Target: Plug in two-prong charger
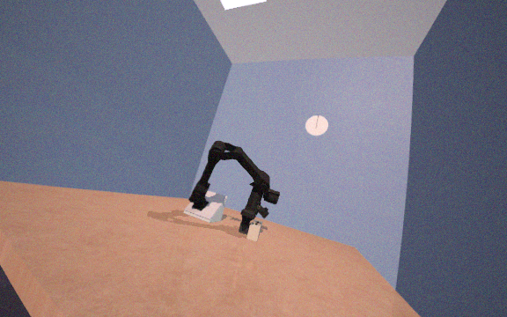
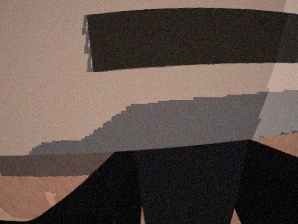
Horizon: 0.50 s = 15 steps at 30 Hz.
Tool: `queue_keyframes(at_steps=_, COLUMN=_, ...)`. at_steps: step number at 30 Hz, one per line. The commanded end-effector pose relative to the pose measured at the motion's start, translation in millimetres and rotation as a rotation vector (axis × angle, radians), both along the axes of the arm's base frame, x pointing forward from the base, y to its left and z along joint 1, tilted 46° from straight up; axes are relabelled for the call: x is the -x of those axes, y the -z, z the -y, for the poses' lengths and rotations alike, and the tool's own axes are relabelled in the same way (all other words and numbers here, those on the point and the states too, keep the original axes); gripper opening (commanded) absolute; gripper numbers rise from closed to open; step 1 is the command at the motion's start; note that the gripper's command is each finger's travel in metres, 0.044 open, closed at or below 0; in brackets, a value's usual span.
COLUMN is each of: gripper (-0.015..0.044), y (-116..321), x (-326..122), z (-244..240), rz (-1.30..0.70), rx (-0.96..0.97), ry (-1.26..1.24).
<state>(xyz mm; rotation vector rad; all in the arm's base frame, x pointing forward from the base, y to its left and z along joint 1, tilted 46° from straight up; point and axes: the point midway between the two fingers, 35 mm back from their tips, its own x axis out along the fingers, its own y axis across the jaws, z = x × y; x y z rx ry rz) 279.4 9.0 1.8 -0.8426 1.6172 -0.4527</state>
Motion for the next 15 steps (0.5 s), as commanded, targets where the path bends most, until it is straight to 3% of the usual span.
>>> queue_keyframes(at_steps=1, gripper=0.0, y=-0.9, x=-7.7, z=-2.0, rz=0.031, rx=-0.004, ry=-0.006)
queue_keyframes(at_steps=15, gripper=0.0, y=0.3, x=0.0, z=0.1, rz=0.0, rx=0.0, ry=0.001)
